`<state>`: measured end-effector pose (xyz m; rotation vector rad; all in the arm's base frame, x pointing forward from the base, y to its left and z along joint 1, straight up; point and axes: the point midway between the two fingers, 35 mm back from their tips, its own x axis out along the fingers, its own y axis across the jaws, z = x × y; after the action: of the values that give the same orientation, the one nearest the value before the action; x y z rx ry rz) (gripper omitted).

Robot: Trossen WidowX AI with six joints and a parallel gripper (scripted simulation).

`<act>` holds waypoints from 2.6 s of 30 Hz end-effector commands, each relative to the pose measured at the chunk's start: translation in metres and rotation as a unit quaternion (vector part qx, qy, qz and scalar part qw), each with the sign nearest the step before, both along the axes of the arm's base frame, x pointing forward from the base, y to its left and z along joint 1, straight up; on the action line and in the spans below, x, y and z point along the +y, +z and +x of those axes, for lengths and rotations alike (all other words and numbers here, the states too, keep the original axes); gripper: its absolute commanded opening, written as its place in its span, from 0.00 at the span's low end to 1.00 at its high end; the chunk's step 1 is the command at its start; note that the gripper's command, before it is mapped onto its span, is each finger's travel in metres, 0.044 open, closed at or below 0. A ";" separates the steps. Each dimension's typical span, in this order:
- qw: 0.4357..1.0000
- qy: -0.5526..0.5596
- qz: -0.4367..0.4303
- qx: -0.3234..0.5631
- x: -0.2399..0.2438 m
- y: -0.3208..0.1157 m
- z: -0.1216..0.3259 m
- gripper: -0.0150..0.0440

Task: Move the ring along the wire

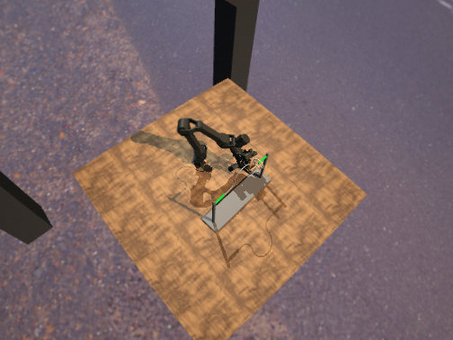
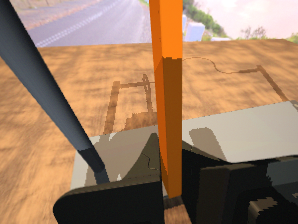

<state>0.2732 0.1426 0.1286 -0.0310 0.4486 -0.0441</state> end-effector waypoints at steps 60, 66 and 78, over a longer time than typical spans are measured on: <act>1.000 -0.001 0.002 -0.003 0.017 -0.019 -0.002 0.53; 1.000 -0.003 0.003 0.000 0.019 -0.012 -0.018 0.53; 1.000 -0.003 0.003 -0.002 0.019 0.002 -0.046 0.53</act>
<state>0.2300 0.1617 0.1267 -0.0280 0.4511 -0.0439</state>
